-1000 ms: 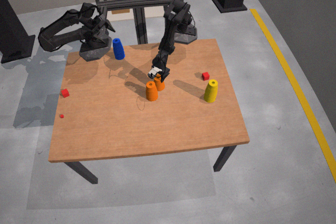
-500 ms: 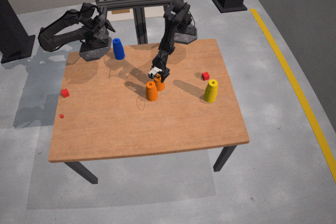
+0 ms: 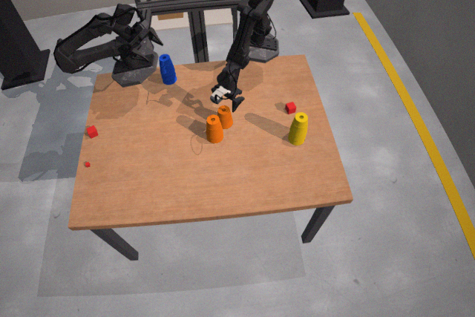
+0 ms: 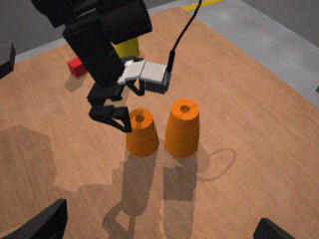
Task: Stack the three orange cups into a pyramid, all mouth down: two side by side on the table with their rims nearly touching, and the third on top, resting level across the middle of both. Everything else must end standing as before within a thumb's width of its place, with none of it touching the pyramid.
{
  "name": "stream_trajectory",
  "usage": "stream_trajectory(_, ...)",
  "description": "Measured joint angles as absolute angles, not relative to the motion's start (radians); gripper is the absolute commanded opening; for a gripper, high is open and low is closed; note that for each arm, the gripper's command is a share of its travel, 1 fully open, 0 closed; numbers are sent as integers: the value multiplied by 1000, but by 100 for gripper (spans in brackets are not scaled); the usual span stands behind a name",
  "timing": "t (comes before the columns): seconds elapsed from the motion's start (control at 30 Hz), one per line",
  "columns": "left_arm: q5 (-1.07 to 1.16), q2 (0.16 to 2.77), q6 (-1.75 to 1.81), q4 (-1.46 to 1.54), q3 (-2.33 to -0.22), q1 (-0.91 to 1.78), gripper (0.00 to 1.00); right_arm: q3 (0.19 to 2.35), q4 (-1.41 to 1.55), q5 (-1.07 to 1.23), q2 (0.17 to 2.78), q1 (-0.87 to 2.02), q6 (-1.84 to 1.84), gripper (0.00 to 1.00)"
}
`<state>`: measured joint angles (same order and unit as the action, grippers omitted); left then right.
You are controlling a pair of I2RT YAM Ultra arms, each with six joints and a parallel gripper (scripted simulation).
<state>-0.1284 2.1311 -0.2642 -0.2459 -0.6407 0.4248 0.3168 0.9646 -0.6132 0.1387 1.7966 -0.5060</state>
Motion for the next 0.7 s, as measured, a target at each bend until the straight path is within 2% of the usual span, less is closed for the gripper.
stream_trajectory(0.33,-154,2027,-171,-113,-642,454,100,317,965,-613,139,1797,-506,100)
stream_trajectory(0.7,-192,1946,-47,-42,-800,513,100,317,965,-613,139,1797,-506,100)
